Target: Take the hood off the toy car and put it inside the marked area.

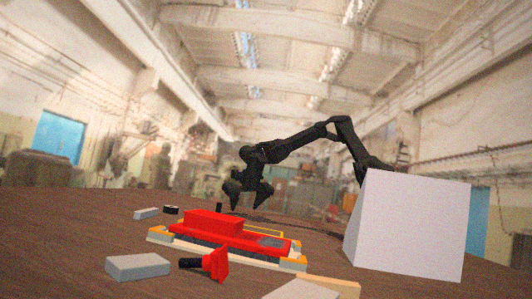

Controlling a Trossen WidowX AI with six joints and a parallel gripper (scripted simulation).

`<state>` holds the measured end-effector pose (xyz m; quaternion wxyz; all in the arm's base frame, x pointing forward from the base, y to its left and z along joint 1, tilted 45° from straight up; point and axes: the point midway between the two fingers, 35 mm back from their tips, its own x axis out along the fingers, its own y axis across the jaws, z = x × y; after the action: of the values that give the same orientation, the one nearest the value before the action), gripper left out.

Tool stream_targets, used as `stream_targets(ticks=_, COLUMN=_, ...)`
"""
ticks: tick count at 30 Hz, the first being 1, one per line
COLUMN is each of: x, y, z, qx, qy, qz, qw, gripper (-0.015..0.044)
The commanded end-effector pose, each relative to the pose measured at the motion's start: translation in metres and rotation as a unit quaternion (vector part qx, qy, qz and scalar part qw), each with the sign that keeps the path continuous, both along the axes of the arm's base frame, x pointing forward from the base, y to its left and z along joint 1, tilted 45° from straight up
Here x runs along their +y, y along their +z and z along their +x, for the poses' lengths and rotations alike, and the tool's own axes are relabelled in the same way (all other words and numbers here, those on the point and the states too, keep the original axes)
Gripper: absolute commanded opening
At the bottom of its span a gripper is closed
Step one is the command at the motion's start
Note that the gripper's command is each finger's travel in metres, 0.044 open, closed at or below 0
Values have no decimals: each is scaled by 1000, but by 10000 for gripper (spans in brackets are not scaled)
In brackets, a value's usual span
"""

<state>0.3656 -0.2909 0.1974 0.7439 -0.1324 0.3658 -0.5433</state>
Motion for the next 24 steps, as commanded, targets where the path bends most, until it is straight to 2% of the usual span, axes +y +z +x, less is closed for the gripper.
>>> stream_targets(ticks=1, x=36, y=-34, z=27, qx=21, qy=35, qz=41, qw=998, gripper=440)
stream_targets(ticks=7, x=108, y=-89, z=57, qx=68, qy=85, qz=101, qw=989, gripper=440)
stream_targets(ticks=13, x=187, y=-142, z=64, qx=130, qy=123, qz=148, qw=973, gripper=440)
stream_targets(ticks=19, x=267, y=-190, z=47, qx=204, qy=146, qz=176, qw=952, gripper=440)
stream_targets(ticks=24, x=330, y=-225, z=14, qx=273, qy=154, qz=177, qw=933, gripper=440)
